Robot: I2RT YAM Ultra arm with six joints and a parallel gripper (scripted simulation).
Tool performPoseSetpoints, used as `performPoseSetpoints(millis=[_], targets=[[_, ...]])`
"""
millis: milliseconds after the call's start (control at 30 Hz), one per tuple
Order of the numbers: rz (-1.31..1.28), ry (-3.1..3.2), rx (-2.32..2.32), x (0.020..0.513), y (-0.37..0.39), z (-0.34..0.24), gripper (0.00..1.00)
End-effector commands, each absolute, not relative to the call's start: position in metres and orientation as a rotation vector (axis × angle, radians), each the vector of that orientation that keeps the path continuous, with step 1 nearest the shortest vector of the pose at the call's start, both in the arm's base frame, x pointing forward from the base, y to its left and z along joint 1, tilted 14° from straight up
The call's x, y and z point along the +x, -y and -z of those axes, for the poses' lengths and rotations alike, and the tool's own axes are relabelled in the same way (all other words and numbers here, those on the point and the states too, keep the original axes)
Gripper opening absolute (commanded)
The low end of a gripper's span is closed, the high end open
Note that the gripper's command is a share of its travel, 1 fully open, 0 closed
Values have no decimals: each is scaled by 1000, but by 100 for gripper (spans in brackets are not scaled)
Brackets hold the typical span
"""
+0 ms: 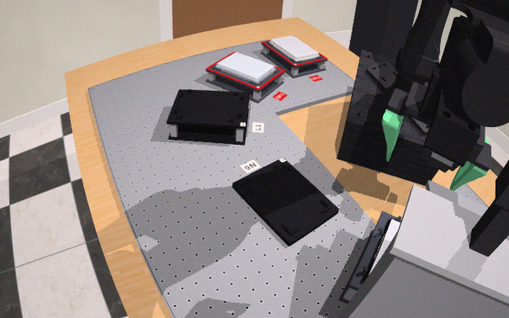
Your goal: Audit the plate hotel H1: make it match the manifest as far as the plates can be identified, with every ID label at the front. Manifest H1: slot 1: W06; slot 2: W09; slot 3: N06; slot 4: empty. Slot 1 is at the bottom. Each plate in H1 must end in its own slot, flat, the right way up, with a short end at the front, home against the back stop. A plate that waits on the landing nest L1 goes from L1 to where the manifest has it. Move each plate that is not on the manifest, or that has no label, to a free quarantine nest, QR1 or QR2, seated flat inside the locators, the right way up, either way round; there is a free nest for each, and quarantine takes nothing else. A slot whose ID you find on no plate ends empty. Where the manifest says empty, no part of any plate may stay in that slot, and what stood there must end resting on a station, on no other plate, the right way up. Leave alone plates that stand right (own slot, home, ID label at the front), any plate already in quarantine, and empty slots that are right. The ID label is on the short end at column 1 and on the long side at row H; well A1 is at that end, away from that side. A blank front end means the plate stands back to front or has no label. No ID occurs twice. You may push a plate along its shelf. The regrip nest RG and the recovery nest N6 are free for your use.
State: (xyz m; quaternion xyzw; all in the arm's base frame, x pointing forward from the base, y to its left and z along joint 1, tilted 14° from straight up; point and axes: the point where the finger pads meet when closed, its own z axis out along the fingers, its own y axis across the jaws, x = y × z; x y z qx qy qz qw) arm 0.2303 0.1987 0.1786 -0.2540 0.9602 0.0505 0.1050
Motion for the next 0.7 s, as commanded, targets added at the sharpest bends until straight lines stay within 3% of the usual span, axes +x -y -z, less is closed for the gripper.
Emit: performPoseSetpoints(millis=[0,667], targets=[[-166,-2810,-773,232,-188,-182,100],[-246,-2544,-693,258,-135,-178,100]])
